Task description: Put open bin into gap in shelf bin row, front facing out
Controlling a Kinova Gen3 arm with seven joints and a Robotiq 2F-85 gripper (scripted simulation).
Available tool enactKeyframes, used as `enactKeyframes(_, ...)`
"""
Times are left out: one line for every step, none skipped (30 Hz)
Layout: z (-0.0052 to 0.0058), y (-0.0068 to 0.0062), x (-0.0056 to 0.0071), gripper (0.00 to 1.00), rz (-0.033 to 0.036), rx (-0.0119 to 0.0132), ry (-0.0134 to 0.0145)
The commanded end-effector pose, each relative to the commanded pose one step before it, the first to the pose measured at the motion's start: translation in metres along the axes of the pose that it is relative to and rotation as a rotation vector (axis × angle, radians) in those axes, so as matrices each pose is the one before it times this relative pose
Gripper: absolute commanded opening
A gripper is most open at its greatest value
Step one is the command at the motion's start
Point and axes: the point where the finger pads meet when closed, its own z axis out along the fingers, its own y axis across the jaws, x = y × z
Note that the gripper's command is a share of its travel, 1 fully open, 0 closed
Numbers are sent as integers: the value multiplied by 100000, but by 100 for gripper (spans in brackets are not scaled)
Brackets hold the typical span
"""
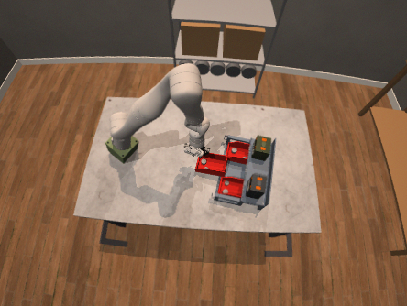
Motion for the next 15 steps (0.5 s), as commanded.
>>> enactKeyframes(-146,-349,95,39,331,233,103)
enactKeyframes(-34,-104,39,39,101,31,43)
enactKeyframes(-34,-104,39,39,101,31,43)
enactKeyframes(0,0,0,39,0,0,0)
enactKeyframes(0,0,0,39,0,0,0)
enactKeyframes(0,0,0,39,0,0,0)
enactKeyframes(0,0,0,39,0,0,0)
enactKeyframes(0,0,0,39,0,0,0)
enactKeyframes(0,0,0,39,0,0,0)
enactKeyframes(0,0,0,39,0,0,0)
enactKeyframes(0,0,0,39,0,0,0)
enactKeyframes(0,0,0,39,0,0,0)
enactKeyframes(0,0,0,39,0,0,0)
enactKeyframes(0,0,0,39,0,0,0)
enactKeyframes(0,0,0,39,0,0,0)
